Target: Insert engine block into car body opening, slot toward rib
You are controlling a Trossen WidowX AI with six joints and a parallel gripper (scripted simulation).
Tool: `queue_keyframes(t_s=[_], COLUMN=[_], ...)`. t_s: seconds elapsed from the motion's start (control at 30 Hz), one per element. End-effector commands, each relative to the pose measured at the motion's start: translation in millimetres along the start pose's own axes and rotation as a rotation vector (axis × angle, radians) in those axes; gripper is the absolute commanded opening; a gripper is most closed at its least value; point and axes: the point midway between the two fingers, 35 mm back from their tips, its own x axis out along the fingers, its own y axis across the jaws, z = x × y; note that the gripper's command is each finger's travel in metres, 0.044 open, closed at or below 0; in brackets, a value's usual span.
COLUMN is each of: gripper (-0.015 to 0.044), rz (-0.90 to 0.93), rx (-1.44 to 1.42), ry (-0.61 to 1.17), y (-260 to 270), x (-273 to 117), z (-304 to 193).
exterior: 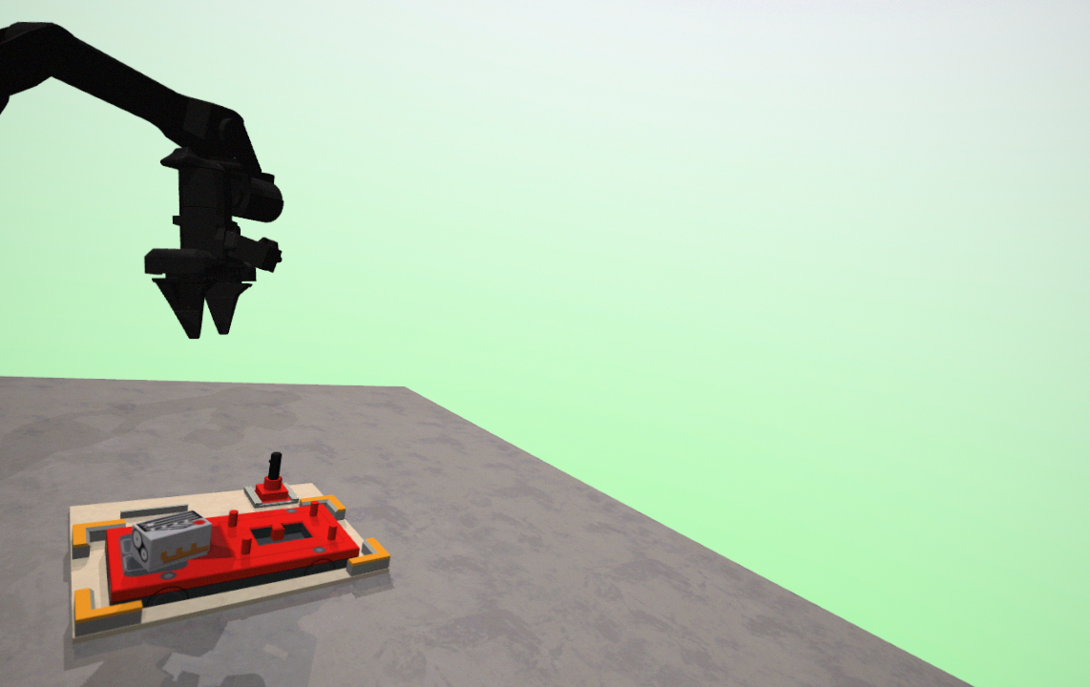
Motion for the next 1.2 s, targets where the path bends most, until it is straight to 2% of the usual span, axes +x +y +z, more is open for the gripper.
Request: queue_keyframes(t_s=[0.0,0.67,1.17], gripper=[0.044,0.044,0.044], rz=[-0.005,-0.039,-0.074], rx=[0.135,0.796,1.304], ry=[0.021,0.044,0.072], y=[-15,-85,-138], x=[6,34,52], z=[10,56,72])
